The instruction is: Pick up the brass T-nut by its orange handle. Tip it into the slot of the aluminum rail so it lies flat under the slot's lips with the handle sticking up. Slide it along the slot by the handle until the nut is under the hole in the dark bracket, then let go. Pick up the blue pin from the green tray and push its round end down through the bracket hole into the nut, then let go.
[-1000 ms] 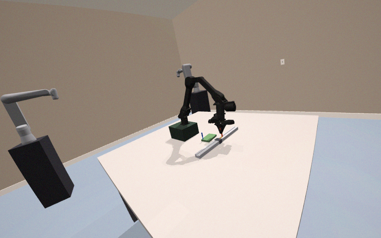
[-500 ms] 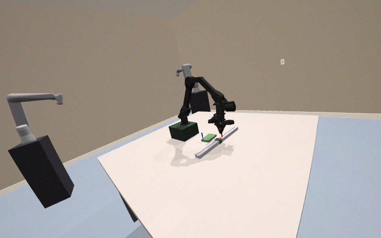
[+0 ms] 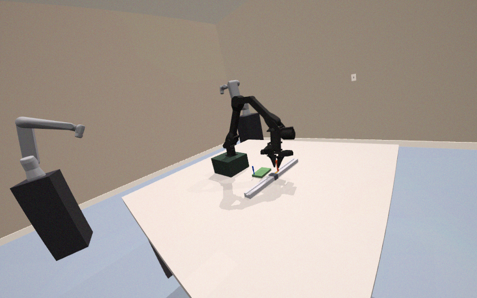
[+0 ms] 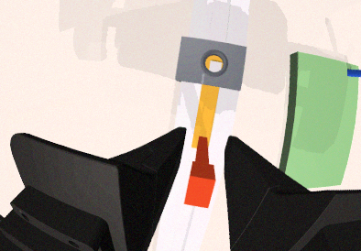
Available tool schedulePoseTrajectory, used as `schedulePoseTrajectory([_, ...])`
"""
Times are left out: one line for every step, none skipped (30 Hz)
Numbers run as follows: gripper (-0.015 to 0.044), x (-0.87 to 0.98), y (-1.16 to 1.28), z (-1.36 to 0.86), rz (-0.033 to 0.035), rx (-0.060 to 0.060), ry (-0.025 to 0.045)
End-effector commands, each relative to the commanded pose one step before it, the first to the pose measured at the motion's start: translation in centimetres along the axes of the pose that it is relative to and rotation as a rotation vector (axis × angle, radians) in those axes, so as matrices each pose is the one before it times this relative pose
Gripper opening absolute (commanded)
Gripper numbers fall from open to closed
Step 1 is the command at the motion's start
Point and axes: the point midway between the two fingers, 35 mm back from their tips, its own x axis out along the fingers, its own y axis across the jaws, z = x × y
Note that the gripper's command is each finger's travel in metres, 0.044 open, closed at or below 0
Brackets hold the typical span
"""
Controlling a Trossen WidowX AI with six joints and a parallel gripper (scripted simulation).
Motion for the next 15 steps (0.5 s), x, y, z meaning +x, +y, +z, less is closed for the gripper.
schedulePoseTrajectory([0.0145, -0.007, -0.003, -0.013, -0.00013, -0.0001, -0.00003])
schedulePoseTrajectory([0.0145, 0.0, 0.0, 0.0, 0.0, 0.0, 0.0])
schedulePoseTrajectory([0.0171, -0.306, 0.064, 0.107, -0.00276, 0.0031, 0.00946])
schedulePoseTrajectory([0.0198, -0.939, 0.169, 0.319, -0.00778, 0.0093, 0.02848])
schedulePoseTrajectory([0.0224, -1.639, 0.2, 0.509, -0.0113, 0.0156, 0.04777])
schedulePoseTrajectory([0.025, -2.21, 0.097, 0.573, -0.01134, 0.0198, 0.06122])
schedulePoseTrajectory([0.0276, -1.829, -0.052, 0.354, -0.00655, 0.0155, 0.04847])
schedulePoseTrajectory([0.0302, -1.13, -0.087, 0.161, -0.00293, 0.0092, 0.02919])
schedulePoseTrajectory([0.0329, -0.382, -0.038, 0.043, -0.00081, 0.0031, 0.00975])
schedulePoseTrajectory([0.0355, 0.0, 0.0, 0.0, 0.0, 0.0, 0.0])
schedulePoseTrajectory([0.0381, 0.0, 0.0, 0.0, 0.0, 0.0, 0.0])
schedulePoseTrajectory([0.0408, 0.0, 0.0, 0.0, 0.0, 0.0, 0.0])
schedulePoseTrajectory([0.0434, -0.002, 0.173, 0.072, 0.00012, 0.0, -0.00006])
schedulePoseTrajectory([0.044, -0.002, 0.278, 0.119, 0.0002, 0.0, -0.0001])
schedulePoseTrajectory([0.044, 0.0, 0.099, 0.043, 0.00007, 0.0, -0.00003])
